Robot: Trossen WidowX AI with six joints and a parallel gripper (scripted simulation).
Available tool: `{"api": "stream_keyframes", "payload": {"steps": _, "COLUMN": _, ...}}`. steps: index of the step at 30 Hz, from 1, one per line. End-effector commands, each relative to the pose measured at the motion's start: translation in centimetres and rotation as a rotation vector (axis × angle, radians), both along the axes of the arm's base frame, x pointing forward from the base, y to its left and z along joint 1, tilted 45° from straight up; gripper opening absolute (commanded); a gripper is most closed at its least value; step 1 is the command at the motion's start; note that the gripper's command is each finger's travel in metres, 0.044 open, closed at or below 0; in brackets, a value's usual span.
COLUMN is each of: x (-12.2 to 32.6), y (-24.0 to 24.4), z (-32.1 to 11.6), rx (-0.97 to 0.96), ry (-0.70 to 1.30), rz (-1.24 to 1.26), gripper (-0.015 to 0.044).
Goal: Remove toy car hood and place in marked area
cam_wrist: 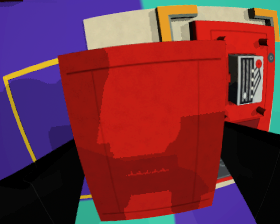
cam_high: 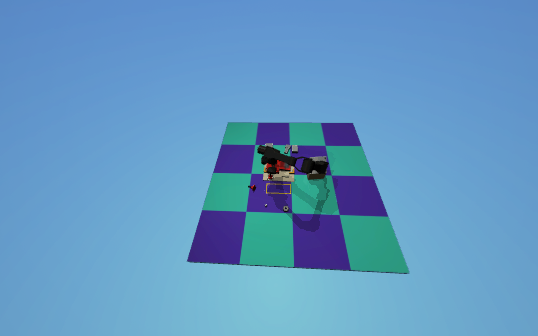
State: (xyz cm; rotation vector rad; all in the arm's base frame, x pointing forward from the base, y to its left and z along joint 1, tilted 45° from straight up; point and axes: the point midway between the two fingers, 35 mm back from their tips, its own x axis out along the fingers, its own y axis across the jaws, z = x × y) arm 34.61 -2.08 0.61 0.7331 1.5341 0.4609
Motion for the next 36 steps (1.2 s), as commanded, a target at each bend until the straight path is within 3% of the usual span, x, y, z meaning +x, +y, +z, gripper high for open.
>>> {"api": "stream_keyframes", "payload": {"steps": 1, "x": -0.3, "y": 1.4, "z": 1.3, "rx": 0.006, "ry": 0.004, "rz": -0.004, "gripper": 0.0000}}
{"api": "stream_keyframes", "payload": {"steps": 20, "x": -3.0, "y": 8.0, "z": 7.5, "rx": 0.026, "ry": 0.003, "rz": 0.002, "gripper": 0.0000}}
{"api": "stream_keyframes", "payload": {"steps": 36, "x": -3.0, "y": 8.8, "z": 7.1, "rx": 0.026, "ry": 0.003, "rz": 0.003, "gripper": 0.0000}}
